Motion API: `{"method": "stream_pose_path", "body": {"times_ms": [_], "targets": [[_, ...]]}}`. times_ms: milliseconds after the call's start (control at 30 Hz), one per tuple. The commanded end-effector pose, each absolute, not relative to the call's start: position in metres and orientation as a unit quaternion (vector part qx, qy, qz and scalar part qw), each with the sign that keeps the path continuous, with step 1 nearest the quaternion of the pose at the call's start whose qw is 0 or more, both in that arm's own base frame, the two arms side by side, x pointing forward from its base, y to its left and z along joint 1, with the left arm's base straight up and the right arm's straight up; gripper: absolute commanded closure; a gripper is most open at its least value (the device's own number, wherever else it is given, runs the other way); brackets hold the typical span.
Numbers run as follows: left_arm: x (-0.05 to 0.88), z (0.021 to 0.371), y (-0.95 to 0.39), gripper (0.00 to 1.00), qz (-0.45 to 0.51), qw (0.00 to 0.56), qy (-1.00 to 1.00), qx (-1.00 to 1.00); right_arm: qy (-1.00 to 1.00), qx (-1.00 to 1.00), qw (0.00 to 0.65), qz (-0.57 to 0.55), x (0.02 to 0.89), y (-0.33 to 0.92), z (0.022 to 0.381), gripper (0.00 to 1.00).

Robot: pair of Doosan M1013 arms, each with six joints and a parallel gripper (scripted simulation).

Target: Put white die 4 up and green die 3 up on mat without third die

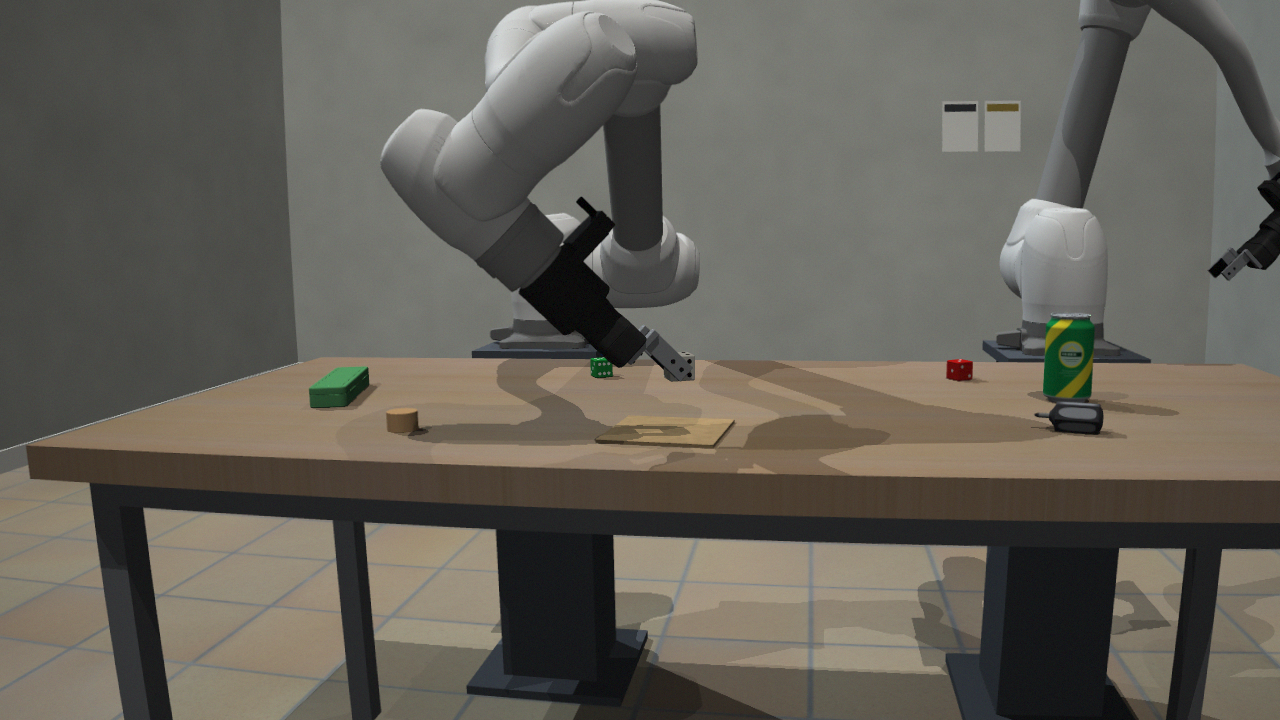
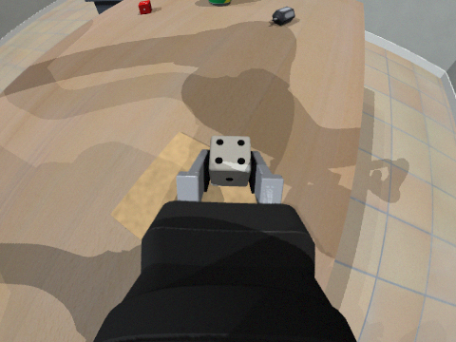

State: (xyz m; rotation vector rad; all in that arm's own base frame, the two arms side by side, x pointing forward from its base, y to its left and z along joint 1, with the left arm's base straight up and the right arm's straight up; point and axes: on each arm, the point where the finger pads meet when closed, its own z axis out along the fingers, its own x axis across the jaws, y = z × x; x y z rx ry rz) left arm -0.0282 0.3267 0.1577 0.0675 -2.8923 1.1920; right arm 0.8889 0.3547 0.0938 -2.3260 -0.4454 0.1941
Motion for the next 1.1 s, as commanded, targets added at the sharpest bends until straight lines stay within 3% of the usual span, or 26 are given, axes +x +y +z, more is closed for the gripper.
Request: {"method": "stream_pose_path", "body": {"times_ms": [0,1067], "targets": [[-0.032,0.159,0.323,0.00,0.383,0.011,-0.924,0.023,-0.177,-0.907,0.376,0.073,0.891,0.354,0.097,0.43],[-0.032,0.159,0.323,0.00,0.383,0.011,-0.924,0.023,-0.177,-0.907,0.376,0.073,0.891,0.354,0.073,0.43]]}}
